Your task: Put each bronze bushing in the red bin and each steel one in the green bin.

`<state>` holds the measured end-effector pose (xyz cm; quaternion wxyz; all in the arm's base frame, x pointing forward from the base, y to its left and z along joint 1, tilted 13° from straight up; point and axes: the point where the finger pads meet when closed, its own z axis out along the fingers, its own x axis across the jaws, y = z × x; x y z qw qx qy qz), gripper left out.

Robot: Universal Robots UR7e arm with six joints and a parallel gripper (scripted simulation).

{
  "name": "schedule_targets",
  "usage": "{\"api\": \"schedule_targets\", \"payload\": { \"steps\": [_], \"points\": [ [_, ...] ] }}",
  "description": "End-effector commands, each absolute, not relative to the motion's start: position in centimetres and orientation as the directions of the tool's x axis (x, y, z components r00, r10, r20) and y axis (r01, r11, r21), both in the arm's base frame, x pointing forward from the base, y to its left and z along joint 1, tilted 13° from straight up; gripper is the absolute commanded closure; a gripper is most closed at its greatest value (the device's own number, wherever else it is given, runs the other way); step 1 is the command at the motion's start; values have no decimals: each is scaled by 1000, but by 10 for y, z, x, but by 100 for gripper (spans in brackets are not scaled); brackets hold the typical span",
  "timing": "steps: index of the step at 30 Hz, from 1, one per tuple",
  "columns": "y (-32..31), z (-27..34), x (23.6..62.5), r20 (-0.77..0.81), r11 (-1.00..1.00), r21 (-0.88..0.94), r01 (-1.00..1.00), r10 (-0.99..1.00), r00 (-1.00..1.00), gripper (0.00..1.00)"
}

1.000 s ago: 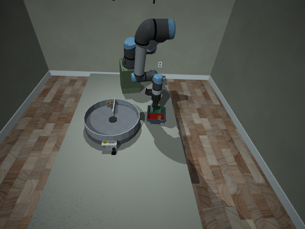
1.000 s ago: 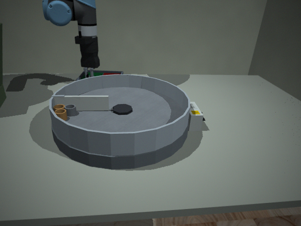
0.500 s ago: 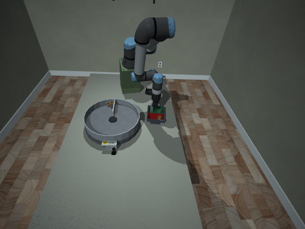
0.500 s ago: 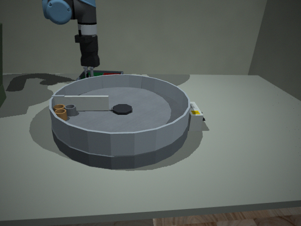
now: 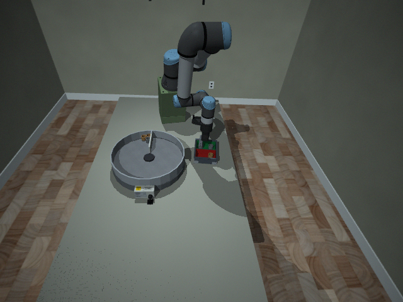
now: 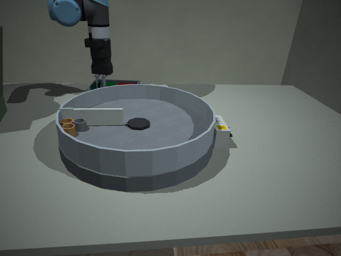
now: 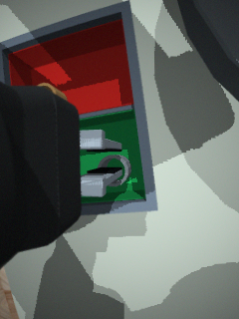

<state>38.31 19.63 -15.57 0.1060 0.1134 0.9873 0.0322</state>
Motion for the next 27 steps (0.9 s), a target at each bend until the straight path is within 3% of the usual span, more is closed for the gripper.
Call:
{"api": "schedule_targets", "payload": {
  "steps": [1,9,22,27],
  "points": [
    [196,-153,383,-203,972,88,217,231,-952,58],
    [196,-152,383,-203,972,88,217,231,-952,58],
    [193,-74,365,-203,972,88,217,231,-952,58],
    [193,-74,365,-203,972,88,217,231,-952,58]
  ]
}}
